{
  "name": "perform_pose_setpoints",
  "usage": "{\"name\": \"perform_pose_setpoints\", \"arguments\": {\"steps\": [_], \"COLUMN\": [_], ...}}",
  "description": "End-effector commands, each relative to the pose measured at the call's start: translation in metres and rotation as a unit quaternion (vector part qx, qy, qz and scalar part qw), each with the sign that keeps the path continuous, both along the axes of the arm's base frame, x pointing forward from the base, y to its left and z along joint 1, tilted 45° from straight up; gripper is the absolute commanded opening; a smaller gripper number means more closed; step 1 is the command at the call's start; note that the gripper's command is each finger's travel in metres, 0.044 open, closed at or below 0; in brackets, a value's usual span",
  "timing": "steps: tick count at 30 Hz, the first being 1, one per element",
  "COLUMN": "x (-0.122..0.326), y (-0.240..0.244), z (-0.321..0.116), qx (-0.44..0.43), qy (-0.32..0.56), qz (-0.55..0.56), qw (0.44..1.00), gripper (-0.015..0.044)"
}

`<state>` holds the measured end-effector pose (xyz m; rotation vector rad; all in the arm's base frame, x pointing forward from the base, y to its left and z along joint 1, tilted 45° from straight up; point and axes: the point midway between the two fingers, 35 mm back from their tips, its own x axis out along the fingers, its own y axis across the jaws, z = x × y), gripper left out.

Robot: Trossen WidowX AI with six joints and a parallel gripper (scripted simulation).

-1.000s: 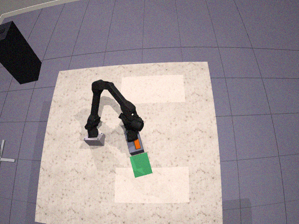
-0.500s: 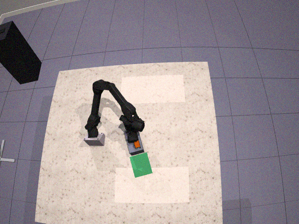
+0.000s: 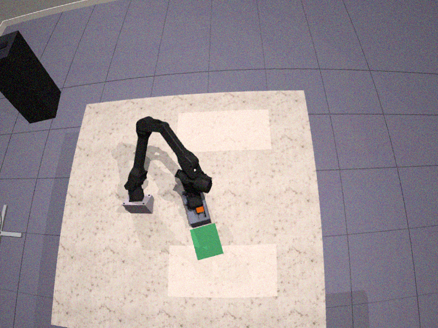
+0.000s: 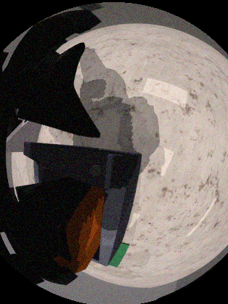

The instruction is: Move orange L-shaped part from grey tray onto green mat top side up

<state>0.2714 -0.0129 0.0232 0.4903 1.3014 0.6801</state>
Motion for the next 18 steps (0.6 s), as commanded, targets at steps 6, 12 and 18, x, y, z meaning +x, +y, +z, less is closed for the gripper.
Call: {"name": "perform_pose_setpoints", "arguments": {"steps": [6,12,18], "x": [-0.003,-0.003,-0.005], "y": [-0.001,-0.003,-0.047], "z": [0.012,0.017,0.049], "qx": [-0.003,-0.003,-0.007], "qy": [0.0,0.001,0.002], "qz": [0.0,0.0,-0.001], "qw": [1.0,1.0,1.0], "gripper": [0.018,0.018,0.018]}}
